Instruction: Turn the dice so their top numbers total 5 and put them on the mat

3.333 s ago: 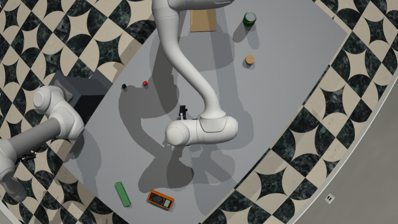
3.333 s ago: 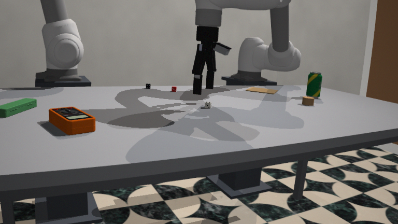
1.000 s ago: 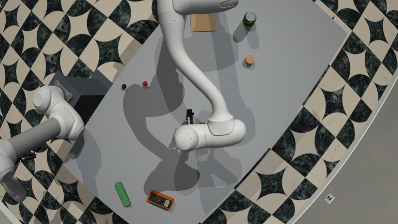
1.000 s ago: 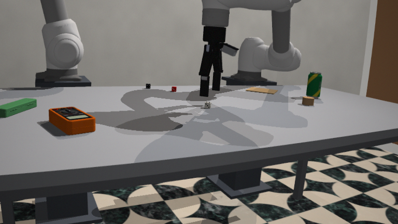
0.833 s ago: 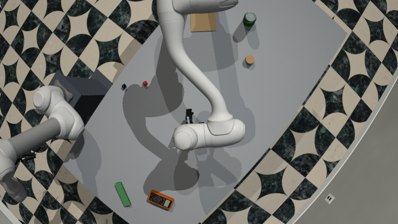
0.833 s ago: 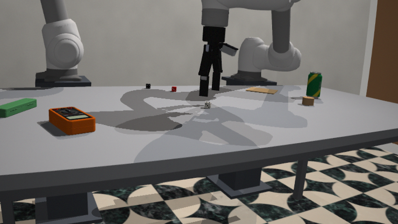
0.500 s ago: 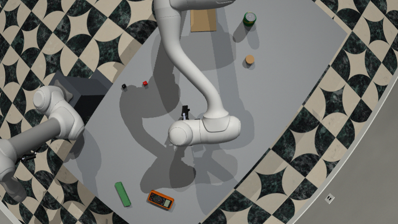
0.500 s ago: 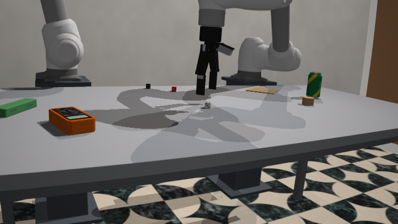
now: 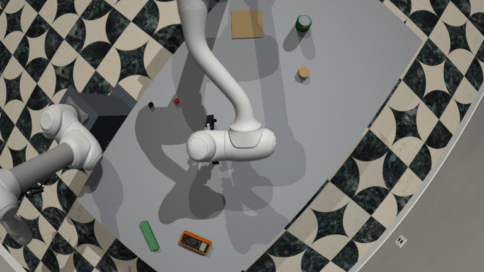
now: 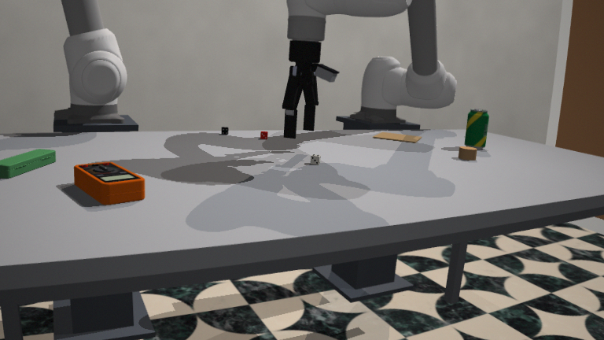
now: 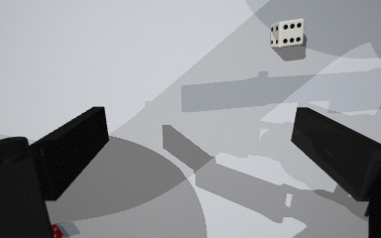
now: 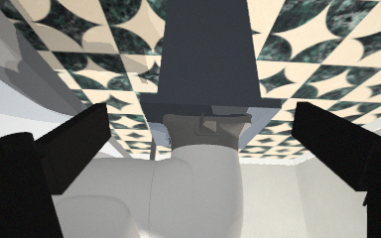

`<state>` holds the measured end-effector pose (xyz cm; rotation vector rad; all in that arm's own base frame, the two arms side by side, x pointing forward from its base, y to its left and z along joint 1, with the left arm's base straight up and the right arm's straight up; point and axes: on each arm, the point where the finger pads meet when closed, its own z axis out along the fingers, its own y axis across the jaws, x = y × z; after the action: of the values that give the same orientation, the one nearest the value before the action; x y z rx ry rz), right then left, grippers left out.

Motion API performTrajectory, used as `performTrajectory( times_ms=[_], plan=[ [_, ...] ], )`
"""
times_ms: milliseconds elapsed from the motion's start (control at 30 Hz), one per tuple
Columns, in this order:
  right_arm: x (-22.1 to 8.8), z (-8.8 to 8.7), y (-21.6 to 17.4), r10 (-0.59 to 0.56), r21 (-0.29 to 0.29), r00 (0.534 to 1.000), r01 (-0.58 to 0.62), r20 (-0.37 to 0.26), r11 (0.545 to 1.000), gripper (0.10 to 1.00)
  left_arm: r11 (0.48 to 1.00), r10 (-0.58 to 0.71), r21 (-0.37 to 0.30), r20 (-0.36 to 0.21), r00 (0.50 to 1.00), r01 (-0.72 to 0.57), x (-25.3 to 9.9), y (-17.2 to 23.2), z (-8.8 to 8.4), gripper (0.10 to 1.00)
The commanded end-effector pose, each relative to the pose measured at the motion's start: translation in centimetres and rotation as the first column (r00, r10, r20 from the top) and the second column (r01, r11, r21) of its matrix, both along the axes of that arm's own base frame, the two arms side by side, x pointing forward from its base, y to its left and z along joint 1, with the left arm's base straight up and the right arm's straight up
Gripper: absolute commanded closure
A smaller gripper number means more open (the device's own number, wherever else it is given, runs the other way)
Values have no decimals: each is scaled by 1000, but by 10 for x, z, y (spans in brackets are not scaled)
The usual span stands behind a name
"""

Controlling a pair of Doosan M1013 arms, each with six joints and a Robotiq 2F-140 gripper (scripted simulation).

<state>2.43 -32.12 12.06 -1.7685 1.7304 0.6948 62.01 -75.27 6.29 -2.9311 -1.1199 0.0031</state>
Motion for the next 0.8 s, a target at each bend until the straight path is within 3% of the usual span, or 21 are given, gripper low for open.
performTrajectory(
  times_ms=[0, 133, 200, 633, 767],
  plan=[
    [0, 0, 0, 0, -1, 1000, 0, 0, 1000, 98, 1000, 0, -3, 3, 1000, 0, -32, 3, 2, 98],
    [0, 0, 0, 0, -1, 1000, 0, 0, 1000, 98, 1000, 0, -3, 3, 1000, 0, -70, 7, 2, 98],
    [0, 0, 0, 0, -1, 1000, 0, 0, 1000, 98, 1000, 0, -3, 3, 1000, 0, -70, 7, 2, 98],
    [0, 0, 0, 0, -1, 1000, 0, 0, 1000, 98, 1000, 0, -3, 3, 1000, 0, -186, 19, 2, 98],
    [0, 0, 0, 0, -1, 1000, 0, 0, 1000, 98, 1000, 0, -3, 3, 1000, 0, -199, 20, 2, 98]
  ],
)
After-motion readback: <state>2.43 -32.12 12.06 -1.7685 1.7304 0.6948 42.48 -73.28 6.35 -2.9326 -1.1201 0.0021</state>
